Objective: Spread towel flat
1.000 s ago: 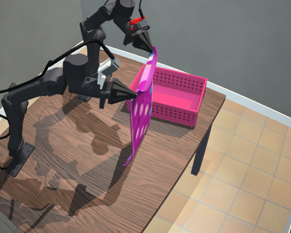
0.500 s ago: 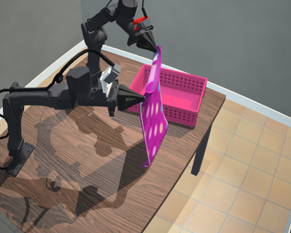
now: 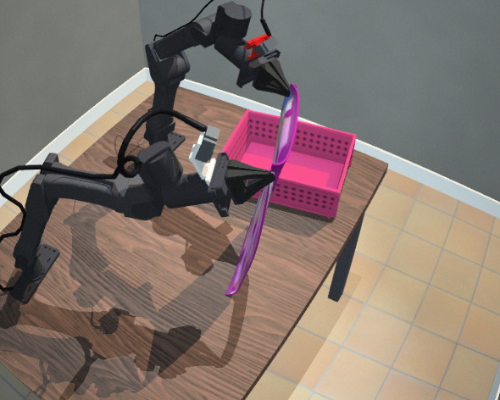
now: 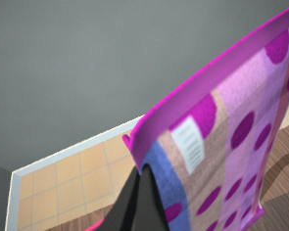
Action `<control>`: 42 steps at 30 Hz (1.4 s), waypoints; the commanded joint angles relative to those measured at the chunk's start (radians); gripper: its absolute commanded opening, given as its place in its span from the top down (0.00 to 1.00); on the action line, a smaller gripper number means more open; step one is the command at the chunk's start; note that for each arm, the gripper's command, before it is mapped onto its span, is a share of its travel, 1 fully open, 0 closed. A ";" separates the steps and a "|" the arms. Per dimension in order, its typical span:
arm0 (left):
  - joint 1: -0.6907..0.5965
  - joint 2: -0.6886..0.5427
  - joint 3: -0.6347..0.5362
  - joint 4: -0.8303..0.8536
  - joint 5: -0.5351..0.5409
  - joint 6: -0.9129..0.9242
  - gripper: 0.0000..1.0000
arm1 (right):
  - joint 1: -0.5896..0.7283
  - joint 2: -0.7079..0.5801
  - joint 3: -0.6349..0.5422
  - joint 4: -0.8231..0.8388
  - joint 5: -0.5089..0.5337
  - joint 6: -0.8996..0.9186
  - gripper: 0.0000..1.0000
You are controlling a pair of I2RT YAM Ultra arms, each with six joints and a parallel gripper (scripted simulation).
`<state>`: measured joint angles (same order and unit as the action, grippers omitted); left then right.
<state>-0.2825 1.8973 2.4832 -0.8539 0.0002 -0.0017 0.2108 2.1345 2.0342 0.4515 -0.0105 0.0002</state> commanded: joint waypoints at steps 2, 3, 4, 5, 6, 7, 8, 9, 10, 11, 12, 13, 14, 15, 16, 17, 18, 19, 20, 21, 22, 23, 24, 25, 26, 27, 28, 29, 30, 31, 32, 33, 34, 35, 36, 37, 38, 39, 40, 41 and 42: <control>0.005 0.025 0.046 0.056 -0.012 0.003 1.00 | -0.009 0.030 0.060 0.151 0.016 0.003 1.00; 0.004 -0.002 0.027 0.065 -0.012 0.003 1.00 | -0.008 0.032 0.061 0.149 0.016 0.003 1.00; 0.004 -0.022 0.022 0.067 -0.012 0.003 1.00 | -0.008 0.034 0.062 0.151 0.017 0.003 1.00; 0.004 -0.022 0.021 0.067 -0.012 0.003 1.00 | -0.008 0.016 0.061 0.154 0.017 0.003 1.00; 0.004 -0.022 0.022 0.067 -0.012 0.003 1.00 | -0.007 0.009 0.054 0.171 0.018 0.003 1.00; 0.004 -0.022 0.022 0.067 -0.012 0.003 1.00 | -0.007 0.009 0.054 0.171 0.018 0.003 1.00; 0.004 -0.022 0.022 0.067 -0.012 0.003 1.00 | -0.007 0.009 0.054 0.171 0.018 0.003 1.00; 0.004 0.014 0.035 0.064 -0.012 0.003 1.00 | -0.008 0.004 0.064 0.158 0.017 0.003 1.00; 0.004 0.021 0.037 0.063 -0.012 0.003 1.00 | -0.008 0.024 0.072 0.144 0.017 0.003 1.00; 0.004 0.022 0.039 0.061 -0.012 0.003 1.00 | -0.008 0.042 0.084 0.119 0.017 0.003 1.00; 0.004 0.023 0.040 0.052 -0.011 0.003 1.00 | -0.008 0.050 0.093 0.115 0.017 0.003 1.00; 0.004 0.023 0.040 0.052 -0.011 0.003 1.00 | -0.008 0.055 0.102 0.110 0.017 0.003 1.00; 0.004 0.023 0.040 0.052 -0.011 0.003 1.00 | -0.009 0.060 0.110 0.106 0.017 0.003 1.00; 0.004 -0.025 -0.040 0.080 -0.011 0.003 1.00 | -0.008 0.020 0.101 0.096 0.017 0.002 1.00; 0.002 -0.011 -0.028 0.075 -0.003 0.001 1.00 | -0.008 0.021 0.104 0.094 0.017 0.002 1.00; 0.004 -0.027 -0.045 0.085 -0.011 0.003 1.00 | -0.008 0.021 0.105 0.094 0.017 0.002 1.00; 0.004 -0.051 -0.104 0.112 -0.010 0.003 1.00 | -0.008 0.017 0.085 0.075 0.017 0.002 1.00; 0.004 -0.055 -0.112 0.120 -0.010 0.003 1.00 | -0.008 0.017 0.084 0.075 0.017 0.002 1.00; 0.004 -0.059 -0.121 0.127 -0.011 0.003 1.00 | -0.008 0.017 0.084 0.075 0.017 0.002 1.00; 0.004 -0.084 -0.185 0.158 -0.010 0.003 1.00 | -0.009 0.005 0.033 0.059 0.017 0.002 1.00; 0.004 -0.088 -0.194 0.167 -0.011 0.003 1.00 | -0.009 0.005 0.033 0.059 0.017 0.002 1.00; 0.004 -0.092 -0.204 0.175 -0.011 0.003 1.00 | -0.009 0.004 0.031 0.059 0.017 0.002 1.00; 0.004 -0.092 -0.204 0.175 -0.011 0.003 1.00 | -0.009 0.004 0.031 0.059 0.017 0.002 1.00; 0.004 -0.092 -0.204 0.175 -0.011 0.003 1.00 | -0.009 0.004 0.031 0.059 0.017 0.002 1.00; 0.004 -0.119 -0.273 0.213 -0.011 0.003 1.00 | -0.009 -0.009 0.006 0.044 0.017 0.002 1.00; 0.004 -0.121 -0.279 0.219 -0.011 0.003 1.00 | -0.009 -0.008 0.007 0.043 0.017 0.002 1.00; 0.004 -0.124 -0.285 0.226 -0.011 0.003 1.00 | -0.009 -0.009 0.007 0.043 0.017 0.002 1.00; 0.004 -0.143 -0.339 0.255 -0.011 0.003 1.00 | -0.009 -0.020 -0.016 0.027 0.017 0.002 1.00; 0.004 -0.146 -0.345 0.262 -0.011 0.003 1.00 | -0.009 -0.020 -0.015 0.027 0.017 0.002 1.00; 0.004 -0.149 -0.352 0.267 -0.011 0.003 1.00 | -0.008 -0.021 -0.016 0.027 0.017 0.002 1.00; 0.004 -0.164 -0.395 0.292 -0.011 0.003 1.00 | -0.009 -0.029 -0.033 0.013 0.017 0.001 1.00; 0.004 -0.166 -0.400 0.298 -0.011 0.003 1.00 | -0.009 -0.030 -0.033 0.013 0.017 0.001 1.00; 0.004 -0.168 -0.405 0.303 -0.011 0.003 1.00 | -0.008 -0.030 -0.034 0.029 0.017 0.002 1.00; 0.004 -0.178 -0.434 0.321 -0.011 0.003 1.00 | -0.009 -0.036 -0.046 0.003 0.017 0.001 1.00; 0.004 -0.179 -0.437 0.324 -0.011 0.003 1.00 | -0.008 -0.037 -0.046 0.009 0.017 0.001 1.00; 0.004 -0.180 -0.440 0.327 -0.011 0.003 1.00 | -0.008 -0.038 -0.046 0.029 0.017 0.001 1.00; 0.004 -0.184 -0.452 0.335 -0.011 0.003 1.00 | -0.008 -0.040 -0.052 0.015 0.017 0.001 1.00; 0.004 -0.185 -0.454 0.337 -0.011 0.003 1.00 | -0.008 -0.042 -0.041 0.020 0.017 0.001 1.00; 0.004 -0.188 -0.443 0.341 -0.011 0.003 1.00 | -0.008 -0.044 -0.037 0.028 0.017 0.001 1.00; 0.004 -0.188 -0.443 0.341 -0.011 0.003 1.00 | -0.008 -0.044 -0.037 0.028 0.017 0.001 1.00; 0.004 -0.188 -0.443 0.341 -0.011 0.003 1.00 | -0.008 -0.044 -0.037 0.028 0.017 0.001 1.00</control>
<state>-0.2810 1.7504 2.0403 -0.5598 -0.0002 -0.0017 0.2100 2.1391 1.9869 0.4610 -0.0048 0.0002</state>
